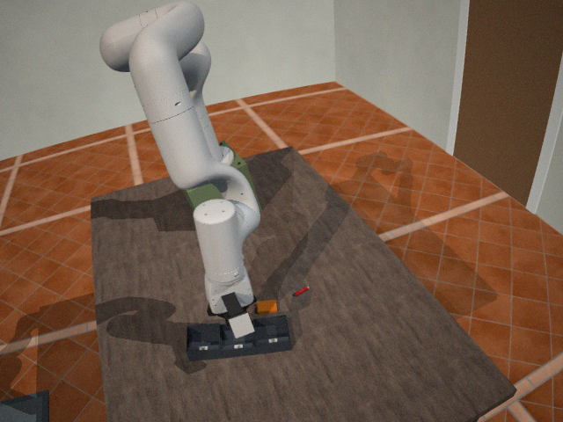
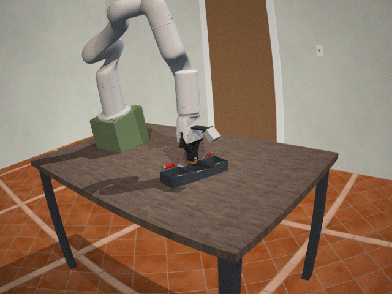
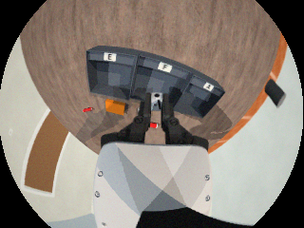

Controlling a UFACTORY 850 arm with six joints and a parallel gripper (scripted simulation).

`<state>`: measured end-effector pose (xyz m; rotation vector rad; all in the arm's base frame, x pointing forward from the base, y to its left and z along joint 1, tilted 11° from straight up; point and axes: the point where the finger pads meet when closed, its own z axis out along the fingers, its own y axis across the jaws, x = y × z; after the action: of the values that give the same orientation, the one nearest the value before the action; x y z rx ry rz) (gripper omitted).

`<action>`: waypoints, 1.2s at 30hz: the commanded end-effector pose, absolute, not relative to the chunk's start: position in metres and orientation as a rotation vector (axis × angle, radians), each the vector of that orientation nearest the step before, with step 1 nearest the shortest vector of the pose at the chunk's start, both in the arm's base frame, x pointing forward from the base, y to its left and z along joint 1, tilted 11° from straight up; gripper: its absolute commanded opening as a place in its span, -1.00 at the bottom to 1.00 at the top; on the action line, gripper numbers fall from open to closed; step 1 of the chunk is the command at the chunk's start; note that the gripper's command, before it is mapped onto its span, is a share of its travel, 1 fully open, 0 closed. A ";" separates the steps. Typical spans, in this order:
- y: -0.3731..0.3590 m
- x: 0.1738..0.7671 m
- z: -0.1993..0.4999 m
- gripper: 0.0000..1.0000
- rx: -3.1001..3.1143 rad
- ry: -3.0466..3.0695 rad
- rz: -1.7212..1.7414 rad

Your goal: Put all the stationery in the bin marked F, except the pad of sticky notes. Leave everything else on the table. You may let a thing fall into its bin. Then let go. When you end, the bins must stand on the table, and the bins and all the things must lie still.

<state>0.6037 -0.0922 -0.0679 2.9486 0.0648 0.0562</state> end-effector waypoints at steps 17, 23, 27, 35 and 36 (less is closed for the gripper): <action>-0.093 0.605 -0.067 -1.00 2.854 -0.877 0.101; -0.093 0.605 -0.067 -1.00 2.778 -1.129 0.111; -0.093 0.605 -0.067 -1.00 2.719 -1.286 0.116; -0.093 0.605 -0.067 -1.00 2.555 -1.625 0.127; -0.093 0.606 -0.067 -1.00 2.532 -1.666 0.129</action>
<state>0.6045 -0.0931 -0.0678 2.6319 -1.5054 0.0973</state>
